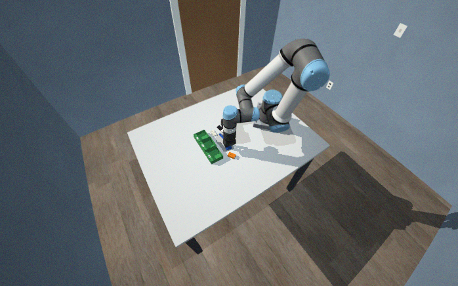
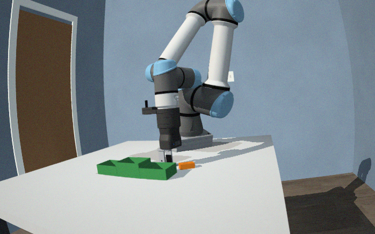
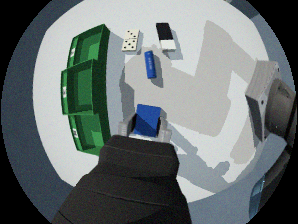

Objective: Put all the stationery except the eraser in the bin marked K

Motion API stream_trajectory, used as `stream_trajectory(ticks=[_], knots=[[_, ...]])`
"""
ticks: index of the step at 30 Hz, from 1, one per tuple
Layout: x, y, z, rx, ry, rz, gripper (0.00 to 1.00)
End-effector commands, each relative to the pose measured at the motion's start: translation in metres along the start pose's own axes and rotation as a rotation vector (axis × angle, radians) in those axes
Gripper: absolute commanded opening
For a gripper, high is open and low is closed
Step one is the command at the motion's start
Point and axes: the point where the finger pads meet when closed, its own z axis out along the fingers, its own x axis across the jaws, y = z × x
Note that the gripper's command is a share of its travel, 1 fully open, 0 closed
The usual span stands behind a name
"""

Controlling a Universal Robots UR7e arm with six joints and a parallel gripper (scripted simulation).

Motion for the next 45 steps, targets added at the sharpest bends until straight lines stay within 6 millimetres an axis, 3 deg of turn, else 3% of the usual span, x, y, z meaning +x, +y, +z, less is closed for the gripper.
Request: stream_trajectory(ticks=[1, 5, 25, 45], knots=[[0.0, 0.0, 0.0, 0.0, -0.001, 0.0, 0.7], [0.0, 0.0, 0.0, 0.0, -0.001, 0.0, 0.7], [0.0, 0.0, -0.06, 0.0, -0.001, 0.0, 0.7], [0.0, 0.0, -0.067, 0.0, -0.001, 0.0, 0.7]])
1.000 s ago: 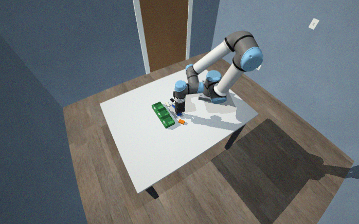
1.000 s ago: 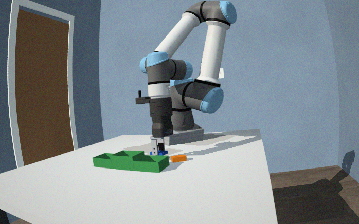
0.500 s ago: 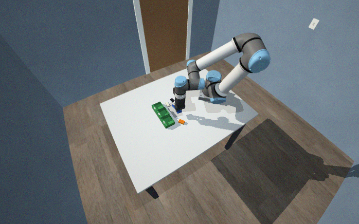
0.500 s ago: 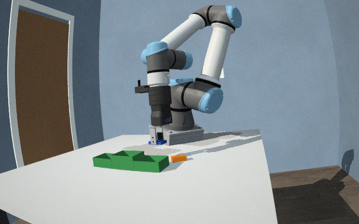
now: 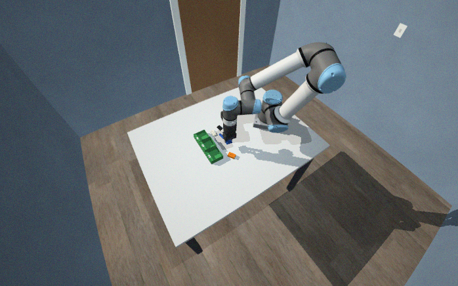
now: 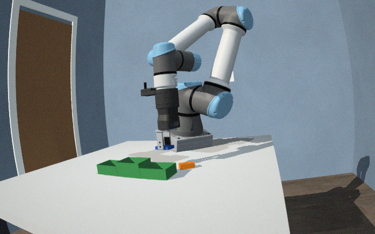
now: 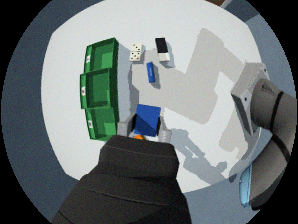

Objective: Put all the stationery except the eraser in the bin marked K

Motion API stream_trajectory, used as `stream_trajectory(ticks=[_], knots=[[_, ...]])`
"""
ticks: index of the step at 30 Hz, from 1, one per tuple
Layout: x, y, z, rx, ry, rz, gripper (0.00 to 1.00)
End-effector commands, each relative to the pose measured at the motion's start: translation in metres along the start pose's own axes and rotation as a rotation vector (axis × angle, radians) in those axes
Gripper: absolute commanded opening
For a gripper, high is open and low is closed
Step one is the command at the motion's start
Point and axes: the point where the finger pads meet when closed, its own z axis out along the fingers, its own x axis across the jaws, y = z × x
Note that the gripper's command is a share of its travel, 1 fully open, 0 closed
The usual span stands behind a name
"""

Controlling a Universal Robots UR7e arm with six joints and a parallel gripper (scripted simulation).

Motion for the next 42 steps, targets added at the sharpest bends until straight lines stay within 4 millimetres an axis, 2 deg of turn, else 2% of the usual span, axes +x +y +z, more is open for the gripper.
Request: stream_trajectory(ticks=[1, 5, 12, 14, 18, 20, 22, 23, 29, 37, 39, 40, 42], knots=[[-0.001, 0.0, -0.005, 0.0, -0.002, -0.001, 0.7], [-0.001, 0.0, -0.005, 0.0, -0.002, -0.001, 0.7], [-0.04, -0.014, -0.005, 0.0, -0.002, -0.001, 0.7], [-0.042, -0.015, -0.005, 0.0, -0.002, -0.001, 0.7], [-0.064, -0.023, -0.005, 0.0, -0.002, 0.183, 0.7], [-0.076, -0.027, -0.005, -0.001, -0.003, 0.242, 0.7], [-0.076, -0.027, -0.005, -0.001, -0.003, 0.242, 0.7], [-0.081, -0.029, -0.005, -0.001, -0.003, 0.329, 0.7], [-0.115, -0.041, -0.006, -0.005, -0.005, 0.499, 0.7], [-0.117, -0.042, -0.006, -0.01, -0.006, 0.745, 0.7], [-0.117, -0.042, -0.006, -0.01, -0.006, 0.745, 0.7], [-0.117, -0.042, -0.006, -0.01, -0.005, 0.832, 0.7], [-0.117, -0.042, -0.006, -0.011, -0.004, 0.878, 0.7]])
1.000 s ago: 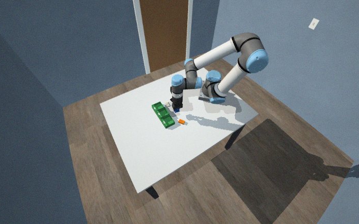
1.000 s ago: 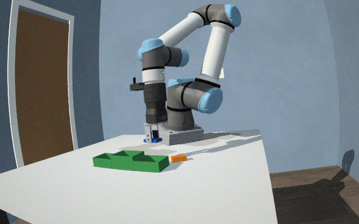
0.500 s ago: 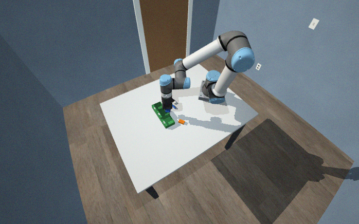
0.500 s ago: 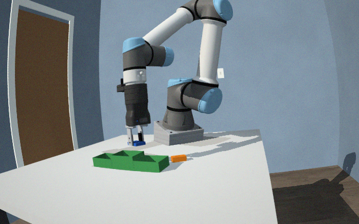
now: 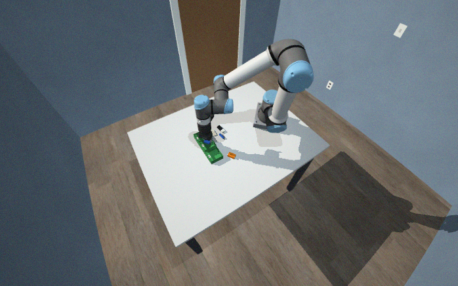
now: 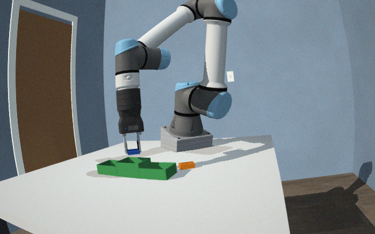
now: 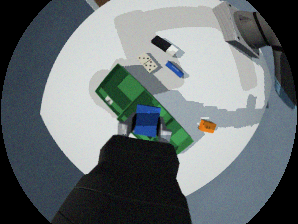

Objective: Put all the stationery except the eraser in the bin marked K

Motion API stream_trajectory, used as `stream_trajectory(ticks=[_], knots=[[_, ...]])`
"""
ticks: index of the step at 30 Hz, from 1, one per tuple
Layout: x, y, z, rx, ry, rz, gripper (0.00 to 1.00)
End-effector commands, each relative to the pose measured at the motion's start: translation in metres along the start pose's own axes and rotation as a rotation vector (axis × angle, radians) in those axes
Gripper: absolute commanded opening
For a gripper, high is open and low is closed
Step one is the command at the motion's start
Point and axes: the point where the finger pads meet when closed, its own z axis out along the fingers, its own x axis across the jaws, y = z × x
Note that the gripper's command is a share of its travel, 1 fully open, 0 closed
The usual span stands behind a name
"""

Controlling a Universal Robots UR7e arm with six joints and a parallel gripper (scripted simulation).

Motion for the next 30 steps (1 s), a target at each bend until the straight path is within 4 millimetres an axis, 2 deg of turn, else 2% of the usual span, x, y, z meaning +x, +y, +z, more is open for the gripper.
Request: stream_trajectory(ticks=[1, 12, 14, 15, 17, 30], knots=[[-0.0006, 0.0003, -0.0005, 0.003, -0.003, 0.157, 0.7], [-0.0006, 0.0001, -0.0005, 0.006, -0.004, 0.496, 0.7], [-0.0006, 0.0001, -0.0005, 0.006, -0.004, 0.496, 0.7], [-0.0006, 0.0, -0.0005, 0.009, -0.007, 0.584, 0.7], [-0.0006, 0.0001, -0.0005, 0.011, -0.009, 0.63, 0.7], [-0.0005, 0.0002, -0.0005, 0.012, -0.009, 0.638, 0.7]])
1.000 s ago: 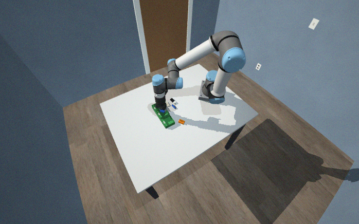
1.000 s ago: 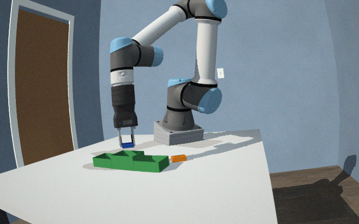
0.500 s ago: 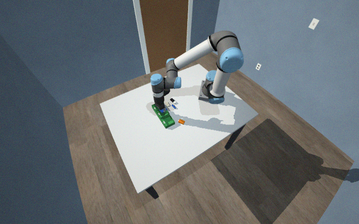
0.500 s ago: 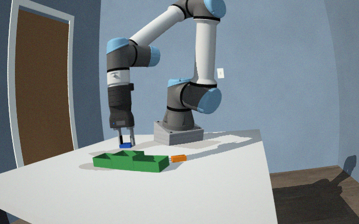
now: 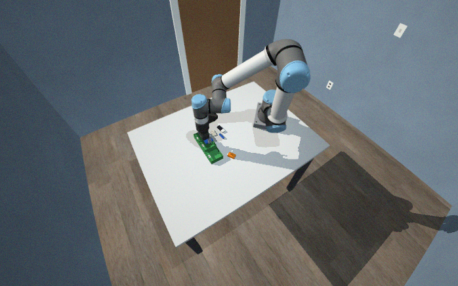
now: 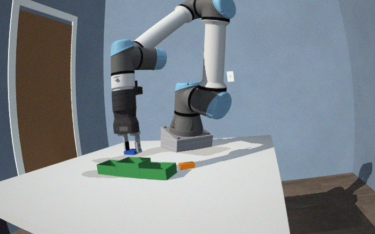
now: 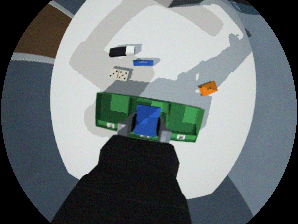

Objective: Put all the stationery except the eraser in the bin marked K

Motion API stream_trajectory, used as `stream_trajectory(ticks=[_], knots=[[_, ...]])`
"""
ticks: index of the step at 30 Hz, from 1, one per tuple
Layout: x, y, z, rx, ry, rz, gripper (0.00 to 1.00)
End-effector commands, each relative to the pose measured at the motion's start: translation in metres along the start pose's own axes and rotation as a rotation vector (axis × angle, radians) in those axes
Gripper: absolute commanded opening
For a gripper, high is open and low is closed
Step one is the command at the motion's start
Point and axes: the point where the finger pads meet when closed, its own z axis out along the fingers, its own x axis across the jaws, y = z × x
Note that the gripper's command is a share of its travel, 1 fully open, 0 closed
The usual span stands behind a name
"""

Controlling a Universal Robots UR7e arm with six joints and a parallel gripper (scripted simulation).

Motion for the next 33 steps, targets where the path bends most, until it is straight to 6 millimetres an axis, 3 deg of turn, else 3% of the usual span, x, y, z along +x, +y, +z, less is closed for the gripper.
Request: stream_trajectory(ticks=[1, 5, 33], knots=[[0.0, 0.0, 0.0, -0.001, -0.001, 0.001, 0.7], [0.0, 0.0, 0.0, -0.001, -0.001, 0.001, 0.7], [0.0, 0.001, 0.051, -0.001, -0.001, 0.002, 0.7]])
